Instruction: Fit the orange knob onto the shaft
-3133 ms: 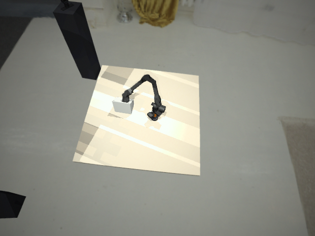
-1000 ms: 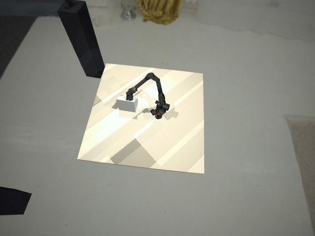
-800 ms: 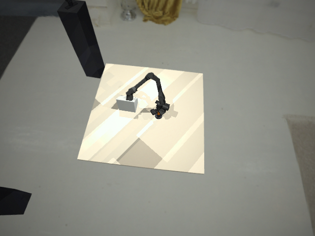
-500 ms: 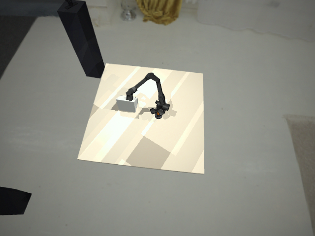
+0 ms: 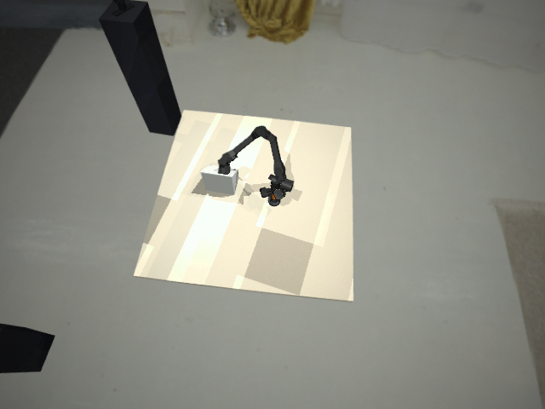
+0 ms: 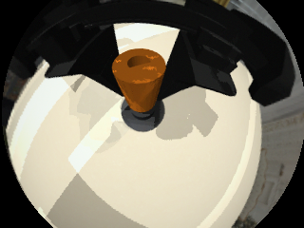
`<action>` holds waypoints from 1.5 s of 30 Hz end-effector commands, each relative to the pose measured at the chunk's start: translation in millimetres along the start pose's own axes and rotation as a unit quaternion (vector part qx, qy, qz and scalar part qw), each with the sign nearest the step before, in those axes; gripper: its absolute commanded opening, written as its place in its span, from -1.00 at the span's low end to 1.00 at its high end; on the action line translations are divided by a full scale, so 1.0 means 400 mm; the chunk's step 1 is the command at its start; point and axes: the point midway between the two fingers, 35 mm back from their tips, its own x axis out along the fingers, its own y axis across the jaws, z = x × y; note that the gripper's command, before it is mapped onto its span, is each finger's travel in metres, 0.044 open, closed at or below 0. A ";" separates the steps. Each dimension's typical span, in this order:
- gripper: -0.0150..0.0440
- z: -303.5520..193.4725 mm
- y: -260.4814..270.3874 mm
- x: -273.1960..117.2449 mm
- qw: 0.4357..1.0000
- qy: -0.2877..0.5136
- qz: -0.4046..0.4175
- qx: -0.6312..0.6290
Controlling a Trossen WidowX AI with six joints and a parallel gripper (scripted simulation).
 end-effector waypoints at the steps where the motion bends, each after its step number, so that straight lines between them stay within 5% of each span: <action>1: -0.49 0.000 0.002 0.002 1.000 -0.001 0.000 0.001; 45: -0.49 0.000 0.002 -0.005 0.994 -0.001 0.000 0.106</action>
